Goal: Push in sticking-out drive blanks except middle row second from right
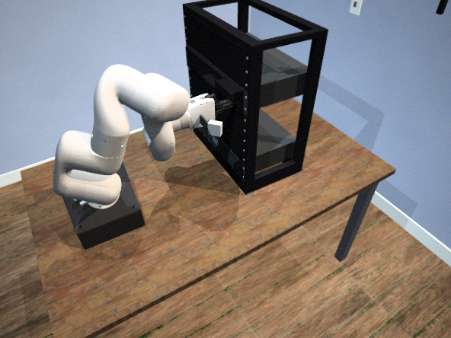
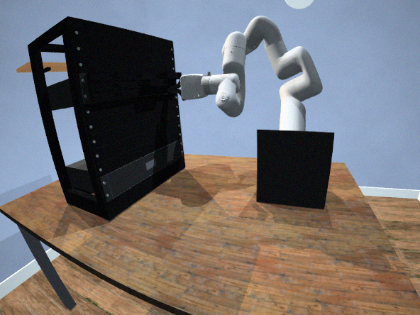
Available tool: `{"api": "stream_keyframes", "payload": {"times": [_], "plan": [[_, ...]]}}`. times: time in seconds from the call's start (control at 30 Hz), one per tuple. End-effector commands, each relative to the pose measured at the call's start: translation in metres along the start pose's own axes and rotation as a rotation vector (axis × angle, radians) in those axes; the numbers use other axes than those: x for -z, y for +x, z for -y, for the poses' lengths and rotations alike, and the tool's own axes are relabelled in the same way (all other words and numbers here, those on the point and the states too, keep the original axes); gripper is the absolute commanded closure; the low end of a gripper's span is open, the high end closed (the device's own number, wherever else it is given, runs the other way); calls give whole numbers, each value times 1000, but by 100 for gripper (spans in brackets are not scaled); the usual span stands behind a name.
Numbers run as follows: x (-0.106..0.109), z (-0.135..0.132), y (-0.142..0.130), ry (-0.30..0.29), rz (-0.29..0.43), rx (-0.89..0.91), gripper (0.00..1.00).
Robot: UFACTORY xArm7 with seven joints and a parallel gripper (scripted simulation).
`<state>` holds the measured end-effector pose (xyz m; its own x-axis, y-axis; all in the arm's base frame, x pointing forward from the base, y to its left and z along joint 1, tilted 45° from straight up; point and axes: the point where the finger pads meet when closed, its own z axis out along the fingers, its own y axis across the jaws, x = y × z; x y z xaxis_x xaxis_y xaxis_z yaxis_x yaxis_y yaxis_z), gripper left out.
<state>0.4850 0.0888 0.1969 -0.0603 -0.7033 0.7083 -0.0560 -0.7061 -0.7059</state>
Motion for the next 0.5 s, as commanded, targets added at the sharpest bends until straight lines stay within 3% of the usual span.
{"api": "stream_keyframes", "payload": {"times": [0.0, 0.47], "plan": [[0, 1, -1, 2, 1, -2, 100], [-3, 1, -1, 2, 1, -2, 100]]}}
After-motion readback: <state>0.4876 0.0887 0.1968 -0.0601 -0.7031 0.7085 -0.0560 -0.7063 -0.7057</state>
